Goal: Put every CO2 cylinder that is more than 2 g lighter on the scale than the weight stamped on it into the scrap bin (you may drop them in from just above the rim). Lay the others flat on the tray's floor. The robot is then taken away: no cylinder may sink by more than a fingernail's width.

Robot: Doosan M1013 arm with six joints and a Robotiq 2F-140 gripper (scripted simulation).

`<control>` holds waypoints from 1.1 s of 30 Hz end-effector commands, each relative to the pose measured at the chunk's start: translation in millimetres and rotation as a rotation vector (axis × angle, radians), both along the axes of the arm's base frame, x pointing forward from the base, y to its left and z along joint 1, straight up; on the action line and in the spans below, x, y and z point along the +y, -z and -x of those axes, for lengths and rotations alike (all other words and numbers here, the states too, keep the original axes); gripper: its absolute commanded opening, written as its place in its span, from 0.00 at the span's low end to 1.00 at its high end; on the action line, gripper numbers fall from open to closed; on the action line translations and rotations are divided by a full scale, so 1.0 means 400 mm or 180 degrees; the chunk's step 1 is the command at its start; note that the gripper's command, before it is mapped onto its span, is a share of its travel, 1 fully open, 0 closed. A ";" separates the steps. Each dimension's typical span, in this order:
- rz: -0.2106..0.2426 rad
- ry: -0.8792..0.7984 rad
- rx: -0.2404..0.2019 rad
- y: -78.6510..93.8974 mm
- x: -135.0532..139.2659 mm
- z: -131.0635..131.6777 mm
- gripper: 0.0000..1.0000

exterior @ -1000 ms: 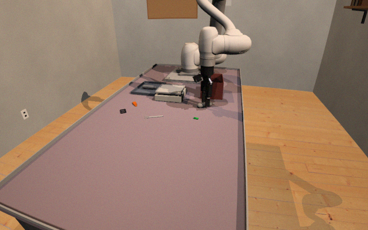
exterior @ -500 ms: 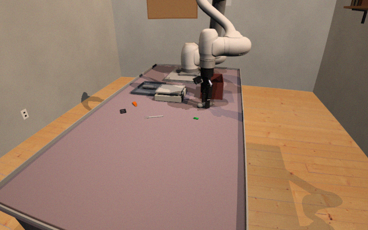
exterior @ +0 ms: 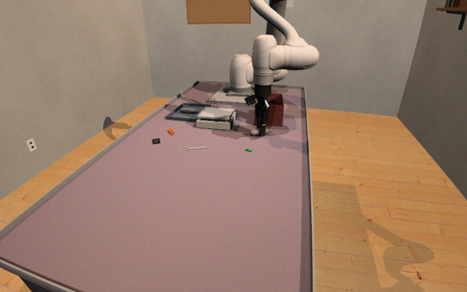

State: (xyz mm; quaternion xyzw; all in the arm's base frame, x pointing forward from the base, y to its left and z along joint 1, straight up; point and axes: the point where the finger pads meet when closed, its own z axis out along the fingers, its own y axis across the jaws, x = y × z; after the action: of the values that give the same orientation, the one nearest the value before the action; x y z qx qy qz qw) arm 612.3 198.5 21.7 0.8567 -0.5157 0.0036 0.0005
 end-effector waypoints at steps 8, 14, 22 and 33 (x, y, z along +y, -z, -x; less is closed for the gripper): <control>-0.0003 0.0000 -0.0005 -0.132 0.001 -0.001 0.10; -0.0003 0.0000 -0.0005 -0.292 0.002 0.000 0.10; -0.0003 0.0000 -0.0005 -0.401 0.002 0.001 0.10; -0.0003 0.0000 -0.0005 -0.410 0.002 0.001 0.10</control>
State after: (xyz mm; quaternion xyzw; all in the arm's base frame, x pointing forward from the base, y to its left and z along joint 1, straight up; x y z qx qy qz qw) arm 611.5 199.3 185.1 0.8567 -0.5157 0.0037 0.0002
